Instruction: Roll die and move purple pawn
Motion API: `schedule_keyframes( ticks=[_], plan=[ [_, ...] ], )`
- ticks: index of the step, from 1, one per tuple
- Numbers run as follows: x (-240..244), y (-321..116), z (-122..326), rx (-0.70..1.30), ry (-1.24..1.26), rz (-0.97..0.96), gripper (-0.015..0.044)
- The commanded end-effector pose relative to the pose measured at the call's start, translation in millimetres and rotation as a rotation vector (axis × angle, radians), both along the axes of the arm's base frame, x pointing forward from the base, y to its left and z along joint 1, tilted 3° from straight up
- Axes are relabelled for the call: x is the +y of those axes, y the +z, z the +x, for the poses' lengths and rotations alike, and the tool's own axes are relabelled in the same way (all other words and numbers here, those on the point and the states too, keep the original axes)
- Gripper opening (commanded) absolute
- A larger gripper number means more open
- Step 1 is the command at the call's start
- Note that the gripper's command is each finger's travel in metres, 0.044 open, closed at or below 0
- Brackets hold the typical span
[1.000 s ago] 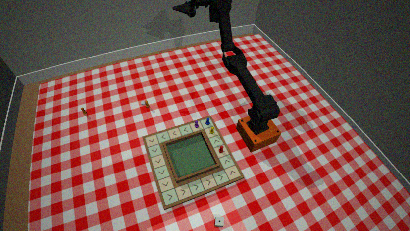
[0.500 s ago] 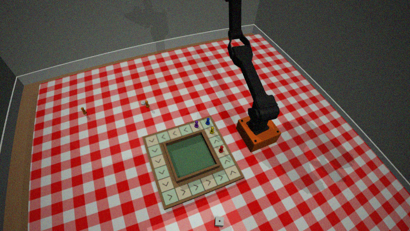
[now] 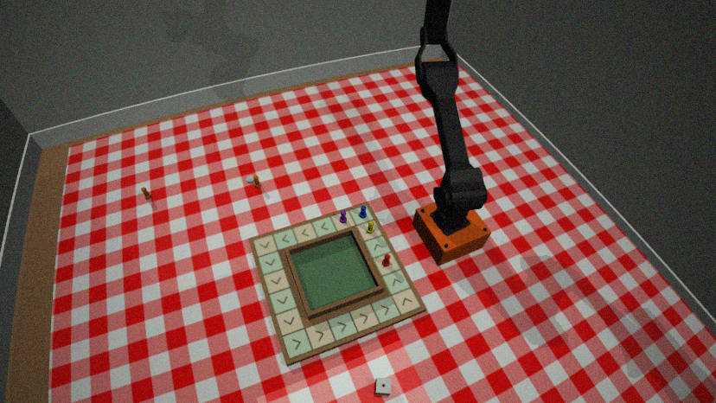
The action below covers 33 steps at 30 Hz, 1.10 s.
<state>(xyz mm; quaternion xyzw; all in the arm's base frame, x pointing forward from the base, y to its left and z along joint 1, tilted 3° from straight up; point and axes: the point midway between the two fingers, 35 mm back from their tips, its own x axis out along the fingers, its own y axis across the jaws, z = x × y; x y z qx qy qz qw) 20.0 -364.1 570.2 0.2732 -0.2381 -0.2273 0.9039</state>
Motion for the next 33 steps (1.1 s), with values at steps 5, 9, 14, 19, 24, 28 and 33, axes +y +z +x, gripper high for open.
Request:
schedule_keyframes(
  ticks=[5, 9, 14, 19, 24, 28, 33],
  plan=[
    [112, 76, 18, -0.099, 0.006, -0.182, 0.0275],
    [173, 103, 33, -0.143, 0.042, -0.272, 0.0275],
    [248, 119, 56, -0.190, 0.118, -0.344, 0.0275],
    [294, 121, 74, -0.205, 0.179, -0.380, 0.0275],
    [351, 118, 100, -0.187, 0.249, -0.477, 0.0275],
    [409, 105, 130, -0.145, 0.335, -0.570, 0.0275],
    [470, 77, 166, -0.075, 0.462, -0.635, 0.0275]
  ],
)
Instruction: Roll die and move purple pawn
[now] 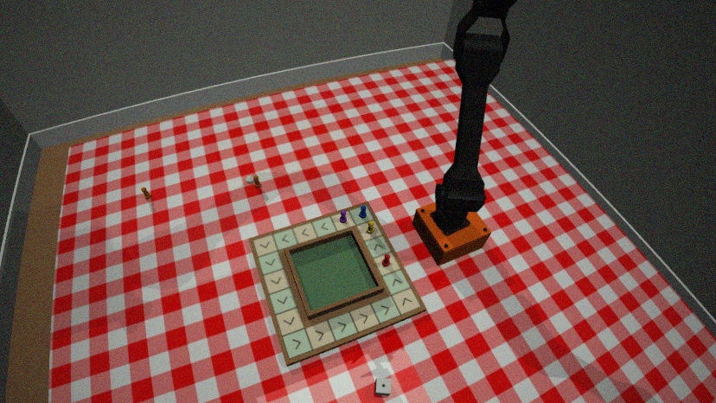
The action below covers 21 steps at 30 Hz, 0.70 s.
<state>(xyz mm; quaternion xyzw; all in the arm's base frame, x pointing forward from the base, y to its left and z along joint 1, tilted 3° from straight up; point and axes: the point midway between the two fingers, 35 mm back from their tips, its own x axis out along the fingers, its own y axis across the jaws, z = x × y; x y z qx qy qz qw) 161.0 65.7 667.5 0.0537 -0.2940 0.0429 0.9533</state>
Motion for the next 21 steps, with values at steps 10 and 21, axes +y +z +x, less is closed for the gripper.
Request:
schedule_keyframes(
  ticks=[10, 21],
  plan=[
    [146, -120, 101, 0.367, 0.260, -0.157, 0.0275],
    [209, -286, 167, 0.898, 0.362, -0.133, 0.0275]
  ],
)
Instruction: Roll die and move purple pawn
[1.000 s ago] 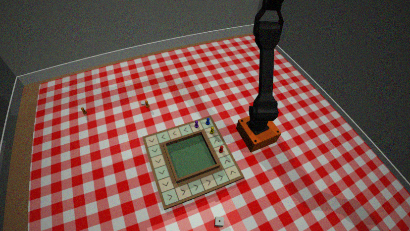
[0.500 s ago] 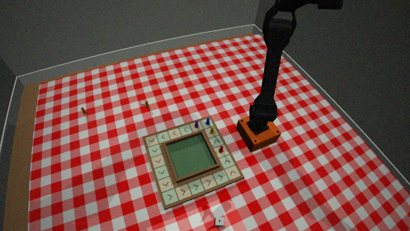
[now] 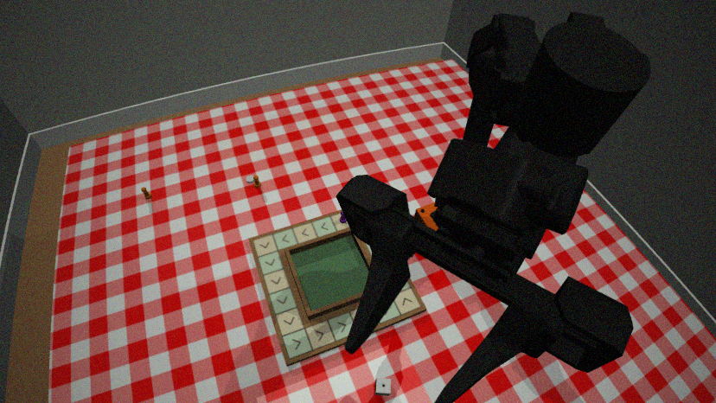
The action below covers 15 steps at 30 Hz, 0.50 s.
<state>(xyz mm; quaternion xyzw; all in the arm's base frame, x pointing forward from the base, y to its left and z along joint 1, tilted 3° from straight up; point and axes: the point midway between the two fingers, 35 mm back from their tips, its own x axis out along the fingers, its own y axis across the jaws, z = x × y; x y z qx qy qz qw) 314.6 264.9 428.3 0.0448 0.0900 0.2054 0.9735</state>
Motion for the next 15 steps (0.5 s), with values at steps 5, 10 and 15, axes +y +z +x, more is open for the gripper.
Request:
schedule_keyframes(
  ticks=[5, 10, 15],
  plan=[
    [15, -126, 25, 0.424, -0.049, -0.008, 0.0275],
    [8, -212, 25, 0.731, -0.168, 0.000, 0.0275],
    [-12, -290, 10, 1.037, -0.361, 0.009, 0.0275]
  ],
)
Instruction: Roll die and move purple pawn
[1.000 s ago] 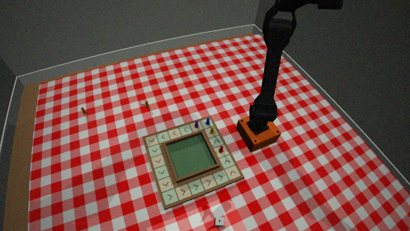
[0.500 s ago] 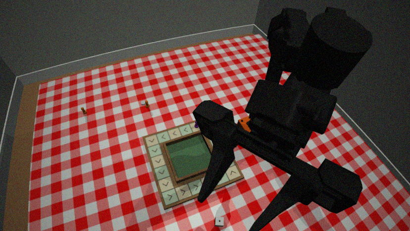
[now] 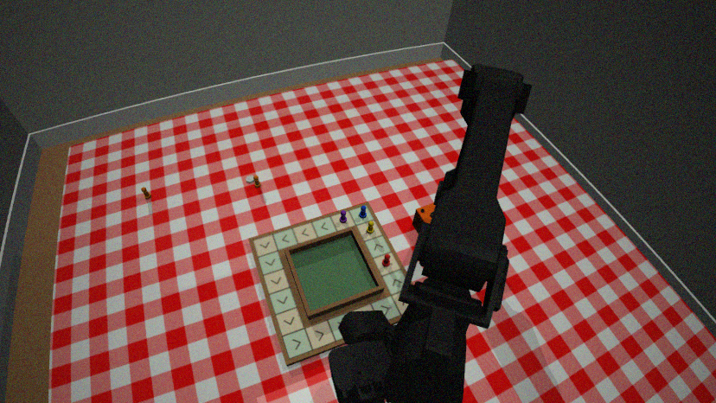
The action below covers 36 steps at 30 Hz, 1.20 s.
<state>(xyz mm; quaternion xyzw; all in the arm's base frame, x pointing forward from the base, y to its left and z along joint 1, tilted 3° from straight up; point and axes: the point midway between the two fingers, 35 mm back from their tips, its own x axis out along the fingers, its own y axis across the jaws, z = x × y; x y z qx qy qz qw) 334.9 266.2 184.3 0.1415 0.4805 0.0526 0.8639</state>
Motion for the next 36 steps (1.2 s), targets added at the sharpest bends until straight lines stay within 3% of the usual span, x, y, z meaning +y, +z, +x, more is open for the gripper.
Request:
schedule_keyframes(
  ticks=[1, 7, 36],
  plan=[
    [-18, -61, -15, 0.239, -0.150, -0.039, 0.0275],
    [-47, -125, -47, 0.542, -0.412, -0.118, 0.0275],
    [-42, -169, -45, 0.550, -0.420, -0.121, 0.0275]
  ],
)
